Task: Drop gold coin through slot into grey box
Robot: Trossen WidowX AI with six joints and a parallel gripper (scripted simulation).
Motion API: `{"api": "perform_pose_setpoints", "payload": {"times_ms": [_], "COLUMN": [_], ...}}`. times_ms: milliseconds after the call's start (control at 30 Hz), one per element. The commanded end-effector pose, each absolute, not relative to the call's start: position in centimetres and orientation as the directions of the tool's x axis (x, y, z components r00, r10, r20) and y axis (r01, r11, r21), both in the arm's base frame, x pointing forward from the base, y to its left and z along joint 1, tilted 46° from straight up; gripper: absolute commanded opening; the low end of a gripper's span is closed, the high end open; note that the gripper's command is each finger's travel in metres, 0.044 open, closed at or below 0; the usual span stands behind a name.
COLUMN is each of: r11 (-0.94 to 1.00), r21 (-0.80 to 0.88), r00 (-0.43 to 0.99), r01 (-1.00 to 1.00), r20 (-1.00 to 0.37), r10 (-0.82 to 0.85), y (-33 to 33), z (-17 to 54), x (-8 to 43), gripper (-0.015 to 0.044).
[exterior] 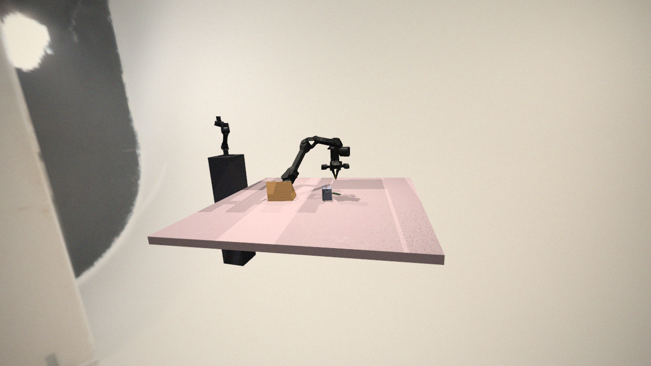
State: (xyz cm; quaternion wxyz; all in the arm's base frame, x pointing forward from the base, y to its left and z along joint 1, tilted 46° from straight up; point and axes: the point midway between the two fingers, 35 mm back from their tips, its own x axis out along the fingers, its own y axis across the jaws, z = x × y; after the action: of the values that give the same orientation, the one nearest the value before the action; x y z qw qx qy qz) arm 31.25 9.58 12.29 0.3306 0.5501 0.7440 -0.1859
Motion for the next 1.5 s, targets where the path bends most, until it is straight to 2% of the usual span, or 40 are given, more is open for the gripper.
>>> {"api": "perform_pose_setpoints", "payload": {"times_ms": [0, 1467], "r11": [0.321, 0.321], "r21": [0.082, 0.079], "r00": [-0.174, -0.176], "r01": [0.944, 0.944], "r20": [-0.701, -0.703], "r10": [0.692, 0.689], "y": [9.0, 0.9], "z": [11.8, 4.5], "x": [31.2, 28.7], "gripper": [0.0000, 0.0000]}}
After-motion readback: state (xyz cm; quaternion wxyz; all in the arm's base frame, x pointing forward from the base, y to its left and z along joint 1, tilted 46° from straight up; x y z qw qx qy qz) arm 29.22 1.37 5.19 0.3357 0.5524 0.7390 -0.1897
